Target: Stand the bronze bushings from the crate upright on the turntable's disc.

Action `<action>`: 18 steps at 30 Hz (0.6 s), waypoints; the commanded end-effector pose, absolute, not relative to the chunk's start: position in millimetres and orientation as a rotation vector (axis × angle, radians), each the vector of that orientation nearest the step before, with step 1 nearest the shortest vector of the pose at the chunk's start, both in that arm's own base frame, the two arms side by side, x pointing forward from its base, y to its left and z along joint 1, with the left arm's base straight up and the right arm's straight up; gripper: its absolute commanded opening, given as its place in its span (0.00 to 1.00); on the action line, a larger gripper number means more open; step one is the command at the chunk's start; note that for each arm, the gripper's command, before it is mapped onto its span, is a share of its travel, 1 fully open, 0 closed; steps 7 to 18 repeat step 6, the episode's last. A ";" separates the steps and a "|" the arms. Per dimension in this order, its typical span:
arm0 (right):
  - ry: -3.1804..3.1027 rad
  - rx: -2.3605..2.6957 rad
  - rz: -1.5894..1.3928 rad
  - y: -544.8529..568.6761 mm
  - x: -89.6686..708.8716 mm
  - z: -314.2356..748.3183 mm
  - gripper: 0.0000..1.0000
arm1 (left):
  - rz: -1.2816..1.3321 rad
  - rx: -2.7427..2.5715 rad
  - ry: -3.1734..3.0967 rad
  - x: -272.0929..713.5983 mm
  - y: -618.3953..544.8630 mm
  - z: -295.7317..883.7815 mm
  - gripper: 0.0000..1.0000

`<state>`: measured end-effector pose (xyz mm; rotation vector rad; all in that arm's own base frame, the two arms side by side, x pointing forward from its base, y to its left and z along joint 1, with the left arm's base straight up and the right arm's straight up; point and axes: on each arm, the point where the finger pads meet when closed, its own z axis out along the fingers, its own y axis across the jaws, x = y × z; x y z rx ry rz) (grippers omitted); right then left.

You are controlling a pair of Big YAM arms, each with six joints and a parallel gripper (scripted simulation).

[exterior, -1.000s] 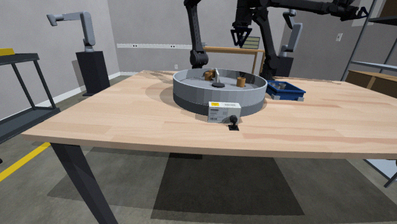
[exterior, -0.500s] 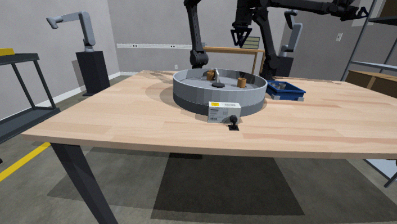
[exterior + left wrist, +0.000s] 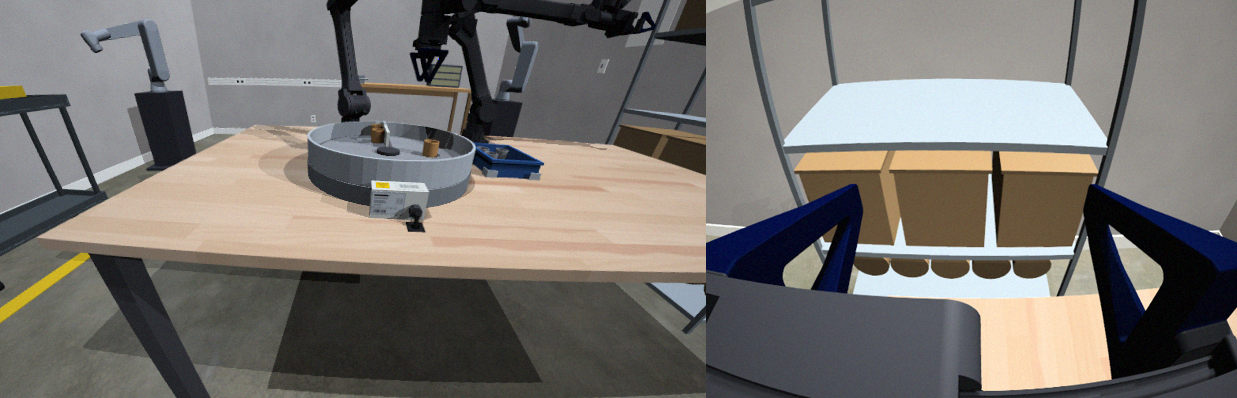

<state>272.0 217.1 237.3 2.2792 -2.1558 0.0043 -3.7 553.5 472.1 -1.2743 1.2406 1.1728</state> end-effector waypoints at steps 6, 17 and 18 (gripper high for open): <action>-2.177 2.311 0.005 222.8 273.8 251.0 1.00 | 1.221 -1.221 1.201 -8.6 544.8 500.5 1.00; -2.177 2.311 0.005 222.8 273.8 251.0 1.00 | 1.221 -1.221 1.201 -8.6 544.8 500.5 1.00; -2.177 2.311 0.005 222.8 273.8 251.0 1.00 | 1.221 -1.221 1.201 -8.6 544.8 500.5 1.00</action>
